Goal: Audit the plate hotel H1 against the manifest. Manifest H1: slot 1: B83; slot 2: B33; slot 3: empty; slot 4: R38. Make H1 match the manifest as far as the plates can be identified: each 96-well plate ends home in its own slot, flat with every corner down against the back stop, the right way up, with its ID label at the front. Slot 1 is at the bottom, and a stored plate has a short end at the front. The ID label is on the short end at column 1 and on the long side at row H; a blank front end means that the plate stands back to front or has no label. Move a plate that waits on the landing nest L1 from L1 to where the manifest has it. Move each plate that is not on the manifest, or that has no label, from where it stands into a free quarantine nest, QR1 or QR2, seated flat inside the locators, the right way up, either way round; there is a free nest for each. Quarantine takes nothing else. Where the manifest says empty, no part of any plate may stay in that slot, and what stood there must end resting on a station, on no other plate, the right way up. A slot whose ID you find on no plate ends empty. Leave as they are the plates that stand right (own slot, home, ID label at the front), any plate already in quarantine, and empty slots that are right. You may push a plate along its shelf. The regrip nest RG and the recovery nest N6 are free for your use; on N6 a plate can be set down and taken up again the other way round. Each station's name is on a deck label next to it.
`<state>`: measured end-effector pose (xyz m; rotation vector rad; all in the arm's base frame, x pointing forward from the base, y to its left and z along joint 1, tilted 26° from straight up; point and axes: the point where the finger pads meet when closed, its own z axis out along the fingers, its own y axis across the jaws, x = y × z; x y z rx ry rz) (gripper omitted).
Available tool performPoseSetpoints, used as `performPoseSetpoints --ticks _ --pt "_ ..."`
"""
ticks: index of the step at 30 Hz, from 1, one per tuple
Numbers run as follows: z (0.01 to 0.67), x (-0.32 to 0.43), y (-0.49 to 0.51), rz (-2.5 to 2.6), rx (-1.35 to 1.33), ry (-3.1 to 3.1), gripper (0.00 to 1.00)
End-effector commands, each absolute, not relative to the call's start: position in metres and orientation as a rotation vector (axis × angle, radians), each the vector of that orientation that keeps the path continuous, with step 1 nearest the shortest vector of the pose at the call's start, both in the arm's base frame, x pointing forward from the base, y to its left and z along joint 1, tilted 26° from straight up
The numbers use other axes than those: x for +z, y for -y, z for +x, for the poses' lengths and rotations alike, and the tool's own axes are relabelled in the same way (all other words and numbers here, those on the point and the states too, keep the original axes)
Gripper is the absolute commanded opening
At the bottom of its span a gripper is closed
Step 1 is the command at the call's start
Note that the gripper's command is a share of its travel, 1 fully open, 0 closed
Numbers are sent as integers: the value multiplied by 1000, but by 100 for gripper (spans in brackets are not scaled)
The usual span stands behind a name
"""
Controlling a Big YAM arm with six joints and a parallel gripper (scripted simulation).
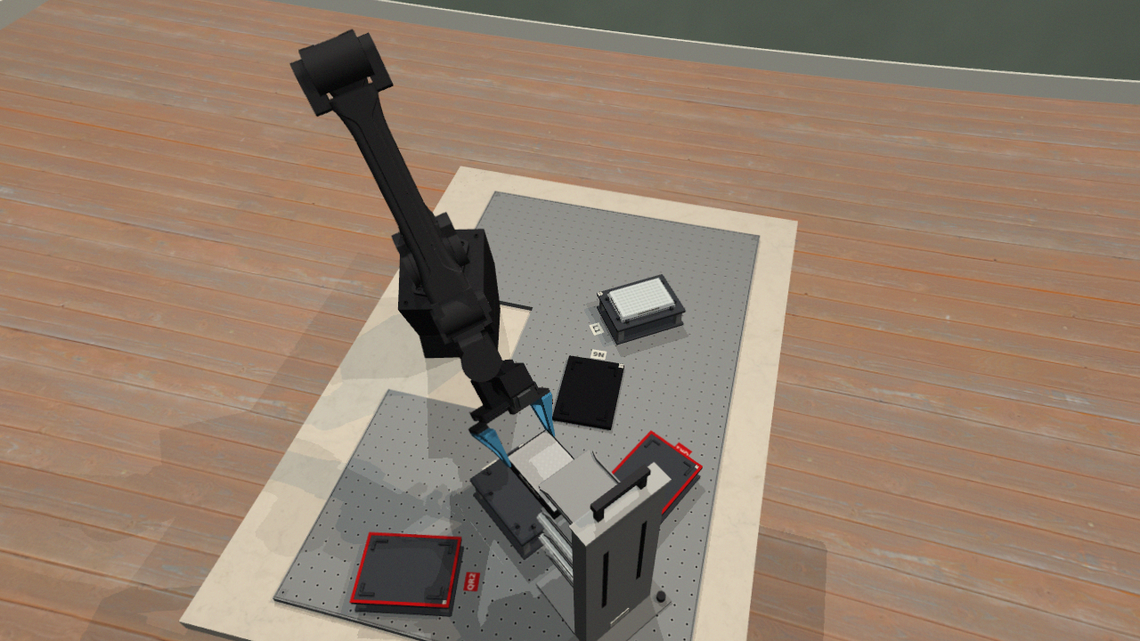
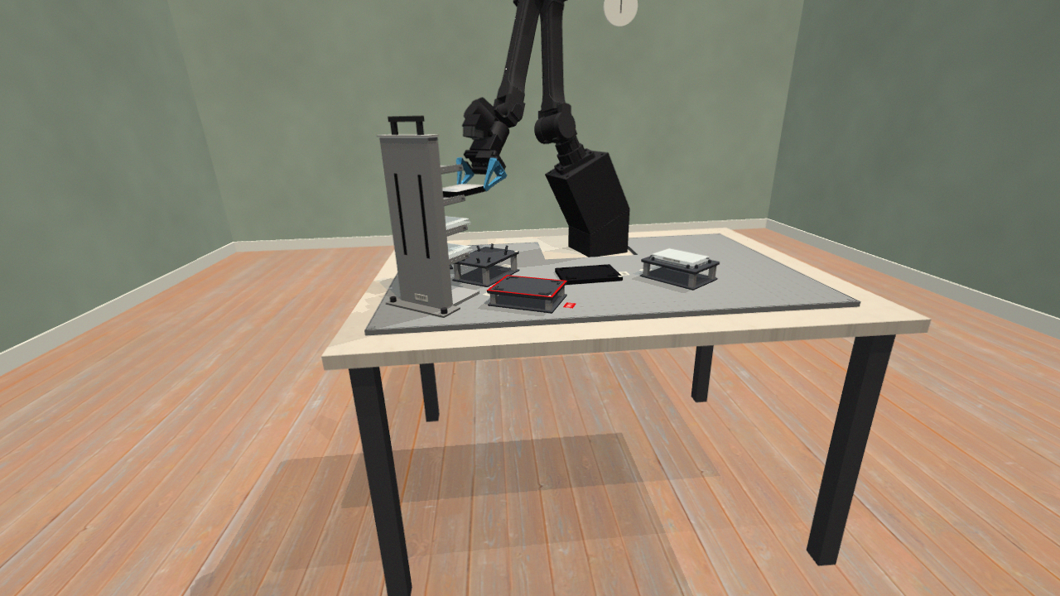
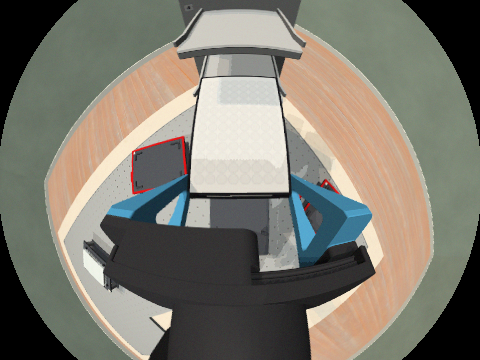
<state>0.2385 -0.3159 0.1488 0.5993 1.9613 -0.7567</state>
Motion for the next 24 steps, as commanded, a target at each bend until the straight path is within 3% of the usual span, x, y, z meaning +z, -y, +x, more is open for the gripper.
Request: performPoseSetpoints --ticks 1,24 --pt "234 159 318 583 -787 -1930 86" --pt "215 144 301 592 -775 -1954 86"
